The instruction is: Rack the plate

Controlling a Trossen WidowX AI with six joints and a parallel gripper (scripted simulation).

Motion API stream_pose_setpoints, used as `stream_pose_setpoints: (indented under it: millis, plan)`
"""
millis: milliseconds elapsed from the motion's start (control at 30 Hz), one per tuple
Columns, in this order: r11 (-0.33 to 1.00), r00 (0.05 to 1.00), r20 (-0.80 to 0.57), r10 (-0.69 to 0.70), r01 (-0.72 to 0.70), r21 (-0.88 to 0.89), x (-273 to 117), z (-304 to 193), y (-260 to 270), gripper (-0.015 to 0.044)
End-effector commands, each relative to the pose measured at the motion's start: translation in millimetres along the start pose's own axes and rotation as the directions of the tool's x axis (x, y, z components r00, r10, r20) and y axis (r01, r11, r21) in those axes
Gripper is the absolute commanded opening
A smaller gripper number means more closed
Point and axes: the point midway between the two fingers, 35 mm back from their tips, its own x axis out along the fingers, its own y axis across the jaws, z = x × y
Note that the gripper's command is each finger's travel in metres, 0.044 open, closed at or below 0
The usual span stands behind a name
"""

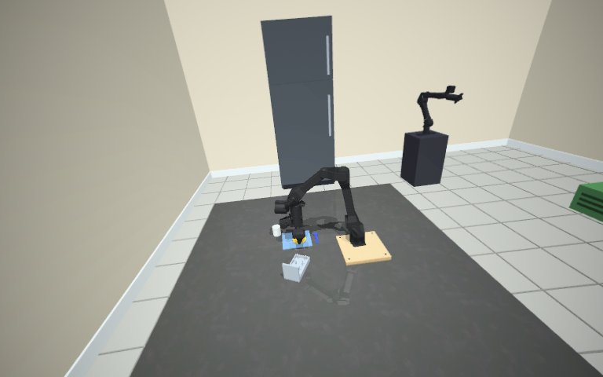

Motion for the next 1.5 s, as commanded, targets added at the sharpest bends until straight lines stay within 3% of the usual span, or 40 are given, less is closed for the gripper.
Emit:
stream_pose_setpoints:
  millis: [0,400,733,1133,1467]
  plan:
    - [1.0,1.0,-0.007,-0.002,0.002,0.001,8,-2,0,0.04]
    - [1.0,1.0,-0.007,-0.002,0.002,0.001,12,-3,0,0.039]
    - [1.0,1.0,-0.007,-0.002,0.002,0.001,12,-3,0,0.0323]
    - [1.0,1.0,0.001,-0.005,0.005,0.012,-28,9,-4,0.0008]
    - [1.0,1.0,0.0,-0.004,0.004,0.009,-68,15,-5,0.0]
